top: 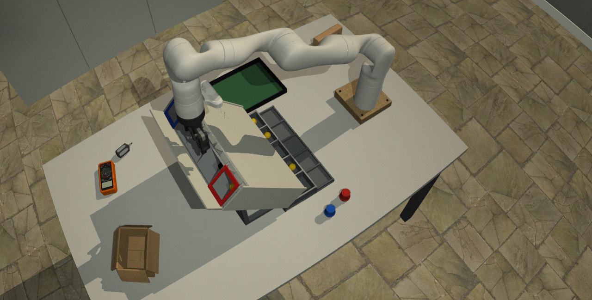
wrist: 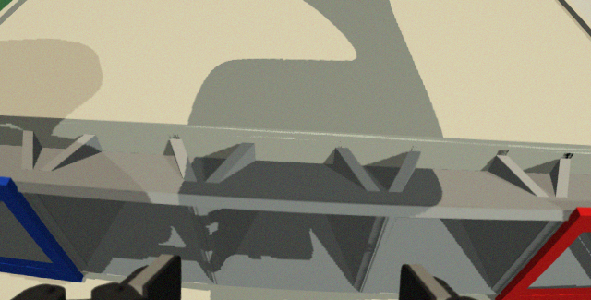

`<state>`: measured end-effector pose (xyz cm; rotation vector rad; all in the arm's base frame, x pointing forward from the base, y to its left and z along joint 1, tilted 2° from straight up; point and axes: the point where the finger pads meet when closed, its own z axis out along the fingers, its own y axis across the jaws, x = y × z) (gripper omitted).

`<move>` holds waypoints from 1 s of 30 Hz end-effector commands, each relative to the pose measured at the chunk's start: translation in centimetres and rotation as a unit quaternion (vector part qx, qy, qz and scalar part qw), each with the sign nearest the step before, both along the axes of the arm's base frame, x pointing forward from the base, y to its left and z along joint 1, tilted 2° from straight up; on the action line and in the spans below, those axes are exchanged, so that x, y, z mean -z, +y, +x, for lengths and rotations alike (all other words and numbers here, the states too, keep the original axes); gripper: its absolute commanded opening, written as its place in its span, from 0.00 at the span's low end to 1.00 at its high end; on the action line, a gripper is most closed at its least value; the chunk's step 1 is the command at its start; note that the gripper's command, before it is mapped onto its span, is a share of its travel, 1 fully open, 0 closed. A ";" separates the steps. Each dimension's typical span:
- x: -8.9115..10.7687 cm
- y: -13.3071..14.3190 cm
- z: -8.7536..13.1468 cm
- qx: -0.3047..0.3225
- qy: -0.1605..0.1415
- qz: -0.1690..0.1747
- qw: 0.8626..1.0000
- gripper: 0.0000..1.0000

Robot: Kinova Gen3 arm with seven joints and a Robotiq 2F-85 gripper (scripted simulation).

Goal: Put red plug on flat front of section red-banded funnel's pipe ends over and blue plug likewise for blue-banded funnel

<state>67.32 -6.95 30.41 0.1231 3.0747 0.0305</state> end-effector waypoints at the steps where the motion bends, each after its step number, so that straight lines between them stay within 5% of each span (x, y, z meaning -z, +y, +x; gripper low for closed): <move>1: -0.2 0.0 0.0 0.000 -0.001 0.000 1.000 1.00; 19: -0.2 0.0 0.0 0.000 -0.001 0.000 1.000 1.00; 20: -3.1 -0.1 0.0 0.005 0.041 0.006 0.999 1.00; 30: -3.1 -0.1 0.0 0.005 0.041 0.006 0.999 1.00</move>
